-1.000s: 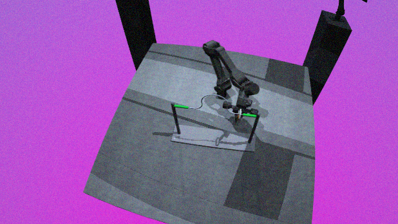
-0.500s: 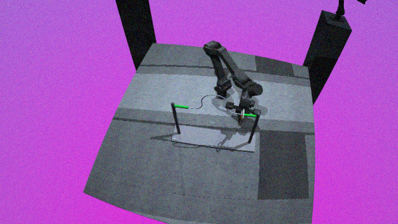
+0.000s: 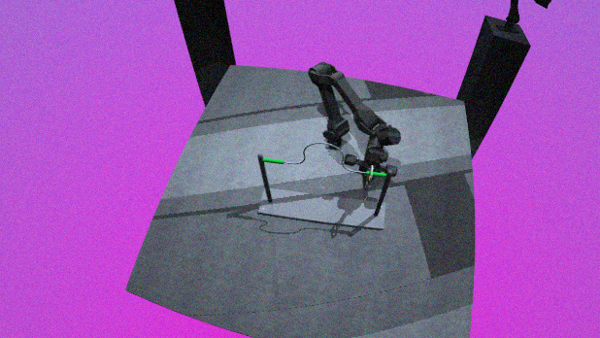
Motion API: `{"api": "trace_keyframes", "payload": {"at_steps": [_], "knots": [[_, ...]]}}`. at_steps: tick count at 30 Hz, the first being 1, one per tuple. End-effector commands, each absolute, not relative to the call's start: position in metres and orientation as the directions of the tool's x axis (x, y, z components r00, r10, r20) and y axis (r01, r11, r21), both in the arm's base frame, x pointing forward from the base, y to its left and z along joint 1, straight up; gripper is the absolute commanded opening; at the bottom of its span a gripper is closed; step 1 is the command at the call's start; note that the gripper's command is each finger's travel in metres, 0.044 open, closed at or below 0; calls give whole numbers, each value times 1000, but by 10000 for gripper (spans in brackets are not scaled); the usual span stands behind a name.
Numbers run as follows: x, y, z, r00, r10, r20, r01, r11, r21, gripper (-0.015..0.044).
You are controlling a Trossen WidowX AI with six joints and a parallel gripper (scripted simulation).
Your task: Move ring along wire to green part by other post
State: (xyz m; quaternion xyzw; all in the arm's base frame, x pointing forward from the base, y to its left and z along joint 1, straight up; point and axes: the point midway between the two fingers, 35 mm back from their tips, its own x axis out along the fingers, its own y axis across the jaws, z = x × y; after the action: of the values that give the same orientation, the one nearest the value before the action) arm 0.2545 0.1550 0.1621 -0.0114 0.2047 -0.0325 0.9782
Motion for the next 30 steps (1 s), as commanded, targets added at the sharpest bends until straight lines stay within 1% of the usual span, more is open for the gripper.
{"api": "trace_keyframes", "payload": {"at_steps": [1, 9, 30], "knots": [[256, 158, 160, 914, -72, -398, 64, 997, -34, -150], [256, 158, 149, 914, -72, -398, 64, 997, -34, -150], [256, 158, 149, 914, -72, -398, 64, 997, -34, -150]]}}
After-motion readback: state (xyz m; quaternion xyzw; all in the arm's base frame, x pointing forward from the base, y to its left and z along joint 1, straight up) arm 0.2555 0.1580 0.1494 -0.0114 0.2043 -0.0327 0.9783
